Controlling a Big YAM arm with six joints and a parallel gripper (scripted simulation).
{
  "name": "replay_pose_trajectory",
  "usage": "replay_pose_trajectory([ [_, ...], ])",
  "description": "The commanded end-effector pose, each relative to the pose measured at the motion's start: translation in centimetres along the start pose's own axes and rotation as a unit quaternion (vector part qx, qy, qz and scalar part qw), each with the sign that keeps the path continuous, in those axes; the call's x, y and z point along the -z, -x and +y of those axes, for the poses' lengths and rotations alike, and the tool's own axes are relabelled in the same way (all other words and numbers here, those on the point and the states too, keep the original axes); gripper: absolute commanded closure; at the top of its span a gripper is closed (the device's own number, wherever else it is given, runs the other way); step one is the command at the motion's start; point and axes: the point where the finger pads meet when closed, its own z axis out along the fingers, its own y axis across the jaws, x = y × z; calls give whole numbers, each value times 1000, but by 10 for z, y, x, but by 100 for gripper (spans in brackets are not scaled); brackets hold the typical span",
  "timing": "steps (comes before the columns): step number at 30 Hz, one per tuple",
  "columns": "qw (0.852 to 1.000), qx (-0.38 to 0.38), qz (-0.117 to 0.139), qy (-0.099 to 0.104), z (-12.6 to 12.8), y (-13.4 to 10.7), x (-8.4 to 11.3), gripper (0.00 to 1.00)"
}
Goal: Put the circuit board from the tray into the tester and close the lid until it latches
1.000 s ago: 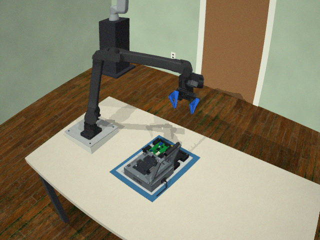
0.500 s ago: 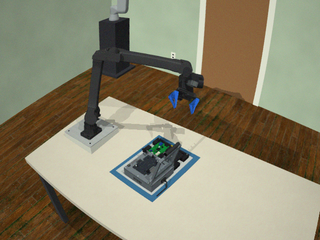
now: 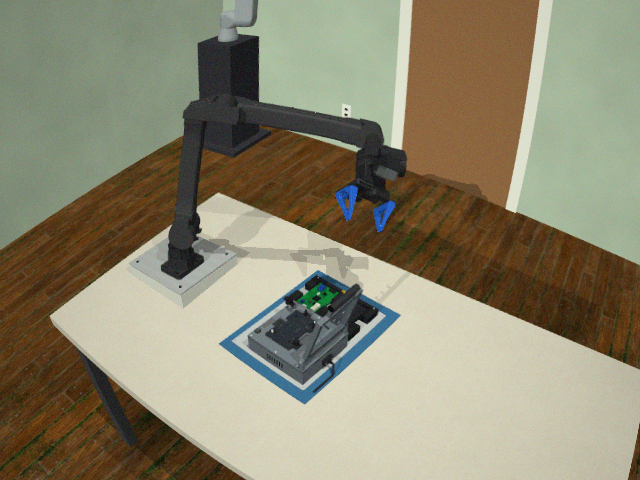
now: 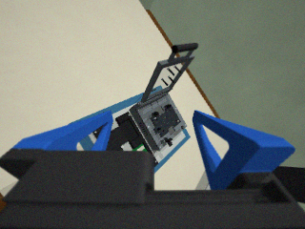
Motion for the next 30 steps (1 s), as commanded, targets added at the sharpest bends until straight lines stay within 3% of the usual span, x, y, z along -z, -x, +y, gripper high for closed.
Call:
replay_pose_trajectory([
  [1, 997, 67, 21, 11, -32, 15, 0, 0],
  [5, 992, 119, 45, 28, -37, 10, -2, 0],
  [13, 958, 255, 100, 83, -49, -7, -7, 0],
  [19, 921, 345, 125, 134, -56, -17, -7, 0],
  [21, 921, 345, 125, 134, -56, -17, -7, 0],
  [22, 903, 378, 132, 157, -59, -21, -6, 0],
  [30, 830, 485, 140, 238, -68, -35, -2, 0],
])
